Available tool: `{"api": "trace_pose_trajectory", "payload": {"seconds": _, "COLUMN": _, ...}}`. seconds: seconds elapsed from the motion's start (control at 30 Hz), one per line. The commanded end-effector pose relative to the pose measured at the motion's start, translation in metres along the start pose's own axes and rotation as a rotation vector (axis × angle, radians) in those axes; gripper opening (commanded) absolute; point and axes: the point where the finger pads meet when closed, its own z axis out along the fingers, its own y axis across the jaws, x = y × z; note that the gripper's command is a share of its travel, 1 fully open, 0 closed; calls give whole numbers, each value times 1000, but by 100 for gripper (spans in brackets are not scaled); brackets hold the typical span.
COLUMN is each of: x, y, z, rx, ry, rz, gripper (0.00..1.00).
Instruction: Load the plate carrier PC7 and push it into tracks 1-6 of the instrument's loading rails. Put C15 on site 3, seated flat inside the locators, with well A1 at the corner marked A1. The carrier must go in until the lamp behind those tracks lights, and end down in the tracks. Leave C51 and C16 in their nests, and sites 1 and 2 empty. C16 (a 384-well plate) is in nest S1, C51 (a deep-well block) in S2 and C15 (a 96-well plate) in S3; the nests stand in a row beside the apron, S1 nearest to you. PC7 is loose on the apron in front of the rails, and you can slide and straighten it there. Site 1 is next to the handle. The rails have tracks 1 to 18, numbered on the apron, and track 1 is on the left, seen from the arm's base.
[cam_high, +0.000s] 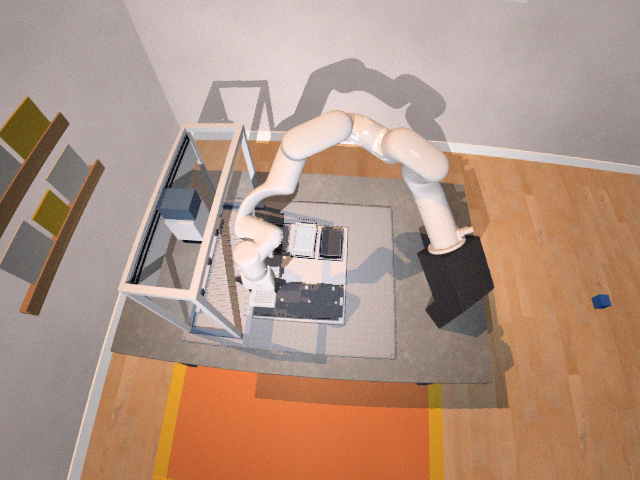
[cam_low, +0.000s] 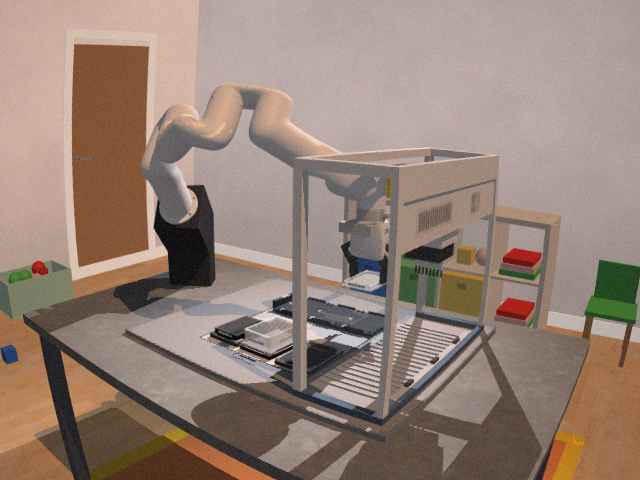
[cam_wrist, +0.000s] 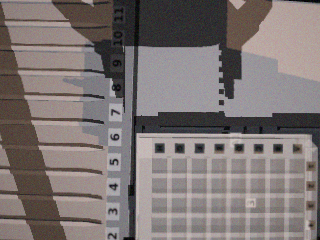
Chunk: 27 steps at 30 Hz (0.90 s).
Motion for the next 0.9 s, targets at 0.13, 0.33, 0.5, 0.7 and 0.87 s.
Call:
{"api": "trace_pose_trajectory", "payload": {"seconds": 0.13, "x": 0, "y": -1, "z": 7, "rx": 3, "ry": -2, "rz": 1, "gripper": 0}}
{"api": "trace_pose_trajectory", "payload": {"seconds": 0.33, "x": 0, "y": -1, "z": 17, "rx": 3, "ry": -2, "rz": 1, "gripper": 0}}
{"api": "trace_pose_trajectory", "payload": {"seconds": 0.5, "x": 0, "y": -1, "z": 22, "rx": 3, "ry": -2, "rz": 1, "gripper": 0}}
{"api": "trace_pose_trajectory", "payload": {"seconds": 0.7, "x": 0, "y": -1, "z": 32, "rx": 3, "ry": -2, "rz": 1, "gripper": 0}}
{"api": "trace_pose_trajectory", "payload": {"seconds": 0.87, "x": 0, "y": -1, "z": 40, "rx": 3, "ry": -2, "rz": 1, "gripper": 0}}
